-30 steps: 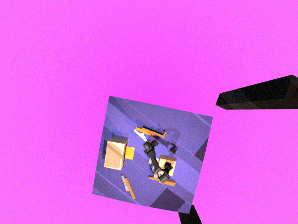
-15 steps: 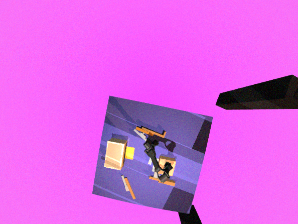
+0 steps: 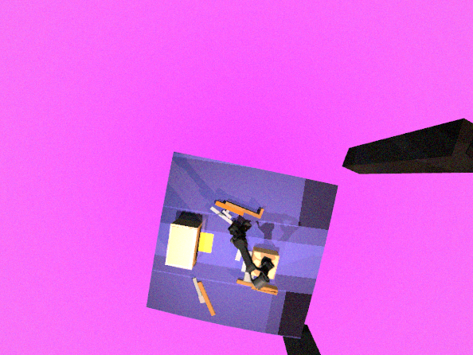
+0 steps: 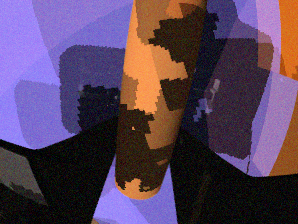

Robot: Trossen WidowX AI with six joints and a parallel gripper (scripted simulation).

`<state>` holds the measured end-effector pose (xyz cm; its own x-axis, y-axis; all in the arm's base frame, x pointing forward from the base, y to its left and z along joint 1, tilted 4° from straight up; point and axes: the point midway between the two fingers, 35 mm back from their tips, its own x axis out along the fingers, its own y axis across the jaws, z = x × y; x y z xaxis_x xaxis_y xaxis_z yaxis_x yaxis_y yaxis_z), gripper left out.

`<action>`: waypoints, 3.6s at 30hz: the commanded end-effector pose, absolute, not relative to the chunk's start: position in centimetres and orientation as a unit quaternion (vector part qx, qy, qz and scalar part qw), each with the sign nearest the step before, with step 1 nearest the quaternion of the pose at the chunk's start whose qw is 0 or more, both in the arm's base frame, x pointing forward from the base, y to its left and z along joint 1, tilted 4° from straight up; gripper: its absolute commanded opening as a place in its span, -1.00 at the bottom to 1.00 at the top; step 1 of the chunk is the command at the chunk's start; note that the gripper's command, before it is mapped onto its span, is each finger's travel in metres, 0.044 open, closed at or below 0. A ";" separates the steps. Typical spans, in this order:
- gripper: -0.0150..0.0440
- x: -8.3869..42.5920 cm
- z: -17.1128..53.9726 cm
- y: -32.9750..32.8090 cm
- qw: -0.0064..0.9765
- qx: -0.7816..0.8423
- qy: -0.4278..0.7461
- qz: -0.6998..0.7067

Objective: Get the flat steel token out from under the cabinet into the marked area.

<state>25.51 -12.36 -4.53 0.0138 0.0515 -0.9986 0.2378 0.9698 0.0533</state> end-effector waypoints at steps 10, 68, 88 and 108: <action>-0.49 25.6 -4.5 -12.4 0.710 0.067 0.701 -0.030; -0.49 25.6 -4.5 -12.6 0.707 -0.094 0.690 0.128; 0.42 25.5 -4.7 -12.6 0.707 -0.093 0.690 0.127; -0.09 25.6 -4.8 -12.6 0.707 -0.095 0.689 0.127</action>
<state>25.62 -12.59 -4.84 0.0163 0.0496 -0.9986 -0.3106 0.9496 0.0421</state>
